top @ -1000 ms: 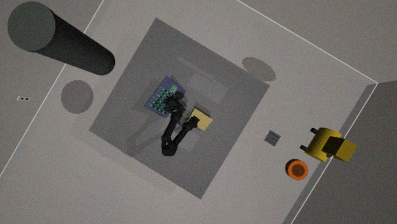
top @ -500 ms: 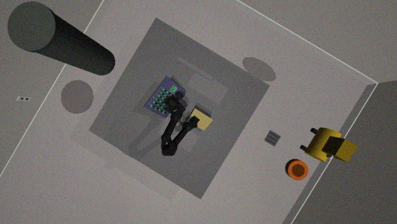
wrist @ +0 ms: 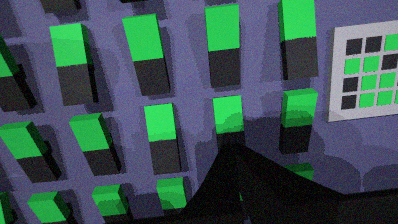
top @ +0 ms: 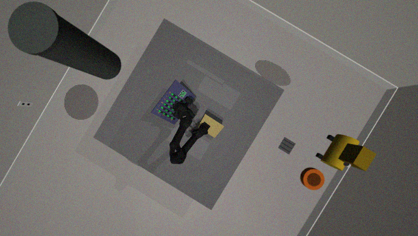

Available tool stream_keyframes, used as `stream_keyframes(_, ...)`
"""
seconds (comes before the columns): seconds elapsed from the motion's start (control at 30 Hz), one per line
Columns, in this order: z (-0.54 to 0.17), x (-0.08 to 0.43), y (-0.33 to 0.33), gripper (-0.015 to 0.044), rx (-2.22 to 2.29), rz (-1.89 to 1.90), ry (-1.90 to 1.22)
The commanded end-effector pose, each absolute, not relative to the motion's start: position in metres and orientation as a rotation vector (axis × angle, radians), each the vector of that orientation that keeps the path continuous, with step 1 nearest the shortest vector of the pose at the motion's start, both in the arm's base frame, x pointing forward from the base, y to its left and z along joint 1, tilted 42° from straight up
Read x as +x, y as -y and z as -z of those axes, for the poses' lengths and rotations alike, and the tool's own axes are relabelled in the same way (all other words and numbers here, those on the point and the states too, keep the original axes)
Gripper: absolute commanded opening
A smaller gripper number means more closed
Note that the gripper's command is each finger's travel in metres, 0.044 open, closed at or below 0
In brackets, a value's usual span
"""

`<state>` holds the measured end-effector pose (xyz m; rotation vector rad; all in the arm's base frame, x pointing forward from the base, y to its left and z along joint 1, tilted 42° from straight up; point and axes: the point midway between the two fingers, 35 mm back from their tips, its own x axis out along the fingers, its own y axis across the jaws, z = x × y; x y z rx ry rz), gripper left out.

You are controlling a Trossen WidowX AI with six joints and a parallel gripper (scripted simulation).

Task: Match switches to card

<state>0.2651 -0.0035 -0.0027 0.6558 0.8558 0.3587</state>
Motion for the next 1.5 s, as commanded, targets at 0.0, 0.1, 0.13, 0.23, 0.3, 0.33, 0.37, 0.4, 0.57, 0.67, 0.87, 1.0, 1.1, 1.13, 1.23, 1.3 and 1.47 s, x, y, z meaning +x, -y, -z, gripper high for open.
stream_keyframes(0.0, 0.004, 0.265, 0.003, 0.0, 0.66, -0.353, -0.858)
stream_keyframes(0.1, 0.004, 0.265, 0.003, 0.0, 0.66, -0.353, -0.858)
stream_keyframes(0.13, 0.004, 0.266, 0.003, 0.0, 0.66, -0.353, -0.858)
stream_keyframes(0.23, 0.004, 0.266, 0.003, 0.0, 0.66, -0.354, -0.858)
stream_keyframes(0.3, 0.004, 0.266, 0.003, 0.0, 0.66, -0.354, -0.858)
stream_keyframes(0.33, 0.004, 0.266, 0.003, 0.0, 0.66, -0.354, -0.858)
stream_keyframes(0.37, 0.005, 0.266, 0.003, 0.0, 0.66, -0.354, -0.858)
stream_keyframes(0.4, 0.005, 0.266, 0.003, 0.0, 0.66, -0.354, -0.858)
stream_keyframes(0.57, 0.005, 0.267, 0.002, 0.0, 0.66, -0.354, -0.858)
stream_keyframes(0.67, 0.005, 0.267, 0.002, 0.0, 0.66, -0.354, -0.858)
stream_keyframes(0.87, 0.006, 0.267, 0.001, 0.0, 0.66, -0.354, -0.858)
stream_keyframes(1.0, 0.003, 0.265, 0.006, 0.0, 0.653, -0.357, -0.862)
stream_keyframes(1.1, -0.01, 0.251, 0.023, 0.0, 0.647, -0.354, -0.882)
stream_keyframes(1.13, -0.016, 0.245, 0.028, 0.0, 0.647, -0.355, -0.886)
stream_keyframes(1.23, -0.032, 0.231, 0.037, 0.0, 0.655, -0.36, -0.887)
stream_keyframes(1.3, -0.033, 0.23, 0.038, 0.0, 0.655, -0.361, -0.886)
stream_keyframes(1.47, -0.033, 0.23, 0.038, 0.0, 0.655, -0.361, -0.886)
